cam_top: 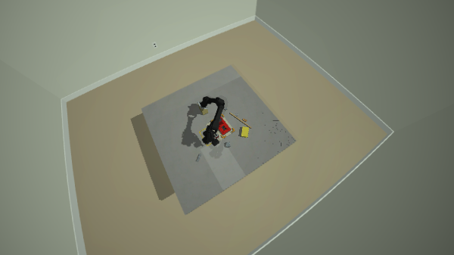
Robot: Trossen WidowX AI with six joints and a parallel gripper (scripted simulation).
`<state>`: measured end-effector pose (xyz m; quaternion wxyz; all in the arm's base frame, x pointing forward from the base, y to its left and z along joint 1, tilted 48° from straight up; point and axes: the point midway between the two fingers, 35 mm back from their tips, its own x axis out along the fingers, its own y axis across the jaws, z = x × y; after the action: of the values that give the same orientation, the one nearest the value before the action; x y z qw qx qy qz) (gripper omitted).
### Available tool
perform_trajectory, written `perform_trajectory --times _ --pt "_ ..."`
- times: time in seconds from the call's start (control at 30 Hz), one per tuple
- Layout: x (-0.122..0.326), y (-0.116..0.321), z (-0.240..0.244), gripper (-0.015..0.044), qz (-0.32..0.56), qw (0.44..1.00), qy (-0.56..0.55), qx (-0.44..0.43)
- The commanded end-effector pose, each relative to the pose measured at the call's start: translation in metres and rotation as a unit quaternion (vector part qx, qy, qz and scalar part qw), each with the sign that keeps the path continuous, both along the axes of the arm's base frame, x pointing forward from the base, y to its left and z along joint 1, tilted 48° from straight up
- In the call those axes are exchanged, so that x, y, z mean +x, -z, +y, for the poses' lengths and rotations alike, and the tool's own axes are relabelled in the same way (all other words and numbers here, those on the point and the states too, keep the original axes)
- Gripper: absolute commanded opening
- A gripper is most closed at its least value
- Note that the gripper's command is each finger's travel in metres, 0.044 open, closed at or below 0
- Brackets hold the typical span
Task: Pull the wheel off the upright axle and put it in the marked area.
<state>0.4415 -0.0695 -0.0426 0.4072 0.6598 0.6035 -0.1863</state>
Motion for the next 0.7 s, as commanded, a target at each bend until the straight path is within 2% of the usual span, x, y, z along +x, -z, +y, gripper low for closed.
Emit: perform_trajectory --times 0.0,0.17,0.67 --pt "-0.028 -0.017 0.028 0.0300 0.063 0.998 -0.014 0.028" --pt "-0.066 -0.041 0.060 0.0300 0.145 0.987 -0.034 0.057" --pt "-0.075 -0.029 0.073 0.0300 0.148 0.987 -0.035 0.058"
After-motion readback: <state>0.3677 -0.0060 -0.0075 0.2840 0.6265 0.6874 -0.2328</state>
